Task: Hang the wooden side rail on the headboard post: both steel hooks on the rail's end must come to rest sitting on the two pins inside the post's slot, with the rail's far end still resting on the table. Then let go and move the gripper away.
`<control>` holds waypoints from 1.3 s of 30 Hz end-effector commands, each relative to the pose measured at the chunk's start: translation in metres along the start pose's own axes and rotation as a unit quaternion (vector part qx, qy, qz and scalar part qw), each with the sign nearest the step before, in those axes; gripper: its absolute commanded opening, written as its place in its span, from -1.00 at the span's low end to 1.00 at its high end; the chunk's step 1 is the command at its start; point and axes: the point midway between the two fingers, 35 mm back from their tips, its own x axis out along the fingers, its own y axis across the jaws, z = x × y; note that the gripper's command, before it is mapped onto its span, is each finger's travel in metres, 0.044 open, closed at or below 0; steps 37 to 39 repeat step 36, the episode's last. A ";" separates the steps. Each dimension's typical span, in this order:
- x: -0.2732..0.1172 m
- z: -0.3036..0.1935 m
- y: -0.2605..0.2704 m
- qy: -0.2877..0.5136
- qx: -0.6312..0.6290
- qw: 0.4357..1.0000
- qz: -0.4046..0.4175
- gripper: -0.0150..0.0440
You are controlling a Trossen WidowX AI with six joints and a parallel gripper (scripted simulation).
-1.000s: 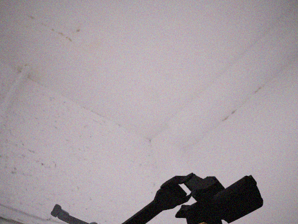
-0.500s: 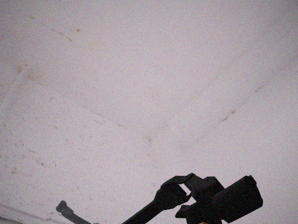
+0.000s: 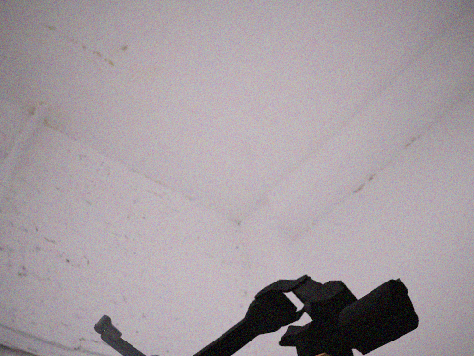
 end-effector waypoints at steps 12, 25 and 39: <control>-0.040 0.000 0.000 0.006 0.001 1.000 -0.003 1.00; -0.040 0.028 -0.006 0.008 -0.006 1.000 -0.003 1.00; -0.040 0.028 -0.006 0.008 -0.006 1.000 -0.003 1.00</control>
